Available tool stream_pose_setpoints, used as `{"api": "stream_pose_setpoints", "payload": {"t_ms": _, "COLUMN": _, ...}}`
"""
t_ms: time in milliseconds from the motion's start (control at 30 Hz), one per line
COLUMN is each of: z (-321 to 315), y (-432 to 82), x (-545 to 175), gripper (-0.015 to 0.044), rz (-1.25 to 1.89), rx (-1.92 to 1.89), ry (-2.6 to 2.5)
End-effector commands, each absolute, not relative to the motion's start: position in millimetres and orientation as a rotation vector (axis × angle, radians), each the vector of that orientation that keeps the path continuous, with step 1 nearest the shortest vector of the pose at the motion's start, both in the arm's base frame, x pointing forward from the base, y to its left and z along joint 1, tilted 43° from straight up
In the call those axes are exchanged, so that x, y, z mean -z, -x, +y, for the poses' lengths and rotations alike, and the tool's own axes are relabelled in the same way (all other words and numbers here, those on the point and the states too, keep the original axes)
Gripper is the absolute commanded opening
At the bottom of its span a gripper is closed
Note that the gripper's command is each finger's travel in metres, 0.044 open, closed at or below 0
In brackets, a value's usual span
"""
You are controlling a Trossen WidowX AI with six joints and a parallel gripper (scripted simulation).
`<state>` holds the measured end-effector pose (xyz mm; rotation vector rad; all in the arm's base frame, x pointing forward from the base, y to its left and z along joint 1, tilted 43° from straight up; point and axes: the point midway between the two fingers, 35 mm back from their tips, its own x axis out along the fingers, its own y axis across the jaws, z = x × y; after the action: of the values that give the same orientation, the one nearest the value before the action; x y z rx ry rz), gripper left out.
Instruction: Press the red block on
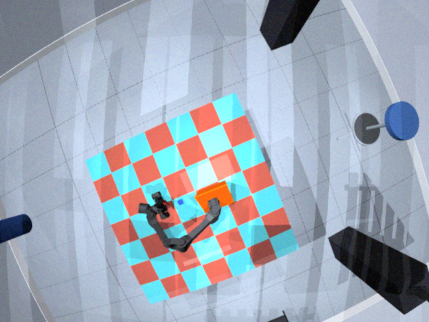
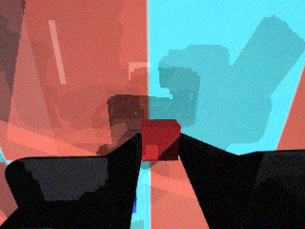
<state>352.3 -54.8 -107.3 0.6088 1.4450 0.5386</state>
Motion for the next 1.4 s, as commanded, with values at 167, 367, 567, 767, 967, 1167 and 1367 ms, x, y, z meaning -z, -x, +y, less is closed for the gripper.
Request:
{"api": "stream_pose_setpoints", "payload": {"t_ms": 167, "z": -81.0, "y": -351.1, "x": 76.1, "gripper": 0.0, "rz": 1.437, "rx": -0.535, "ry": -0.594}}
{"api": "stream_pose_setpoints", "payload": {"t_ms": 367, "z": -98.0, "y": -346.0, "x": 53.8, "gripper": 0.0, "rz": 1.438, "rx": -0.536, "ry": -0.594}}
{"api": "stream_pose_setpoints", "payload": {"t_ms": 567, "z": -110.1, "y": -340.9, "x": 36.7, "gripper": 0.0, "rz": 1.438, "rx": -0.537, "ry": -0.595}}
{"api": "stream_pose_setpoints", "payload": {"t_ms": 767, "z": -102.0, "y": -331.1, "x": 40.5, "gripper": 0.0, "rz": 1.437, "rx": -0.54, "ry": -0.593}}
{"api": "stream_pose_setpoints", "payload": {"t_ms": 967, "z": -90.9, "y": -317.0, "x": 45.5, "gripper": 0.0, "rz": 1.436, "rx": -0.543, "ry": -0.59}}
{"api": "stream_pose_setpoints", "payload": {"t_ms": 1167, "z": -79.8, "y": -301.5, "x": 50.3, "gripper": 0.0, "rz": 1.436, "rx": -0.547, "ry": -0.588}}
{"api": "stream_pose_setpoints", "payload": {"t_ms": 1367, "z": -68.2, "y": -285.0, "x": 54.7, "gripper": 0.0, "rz": 1.435, "rx": -0.55, "ry": -0.585}}
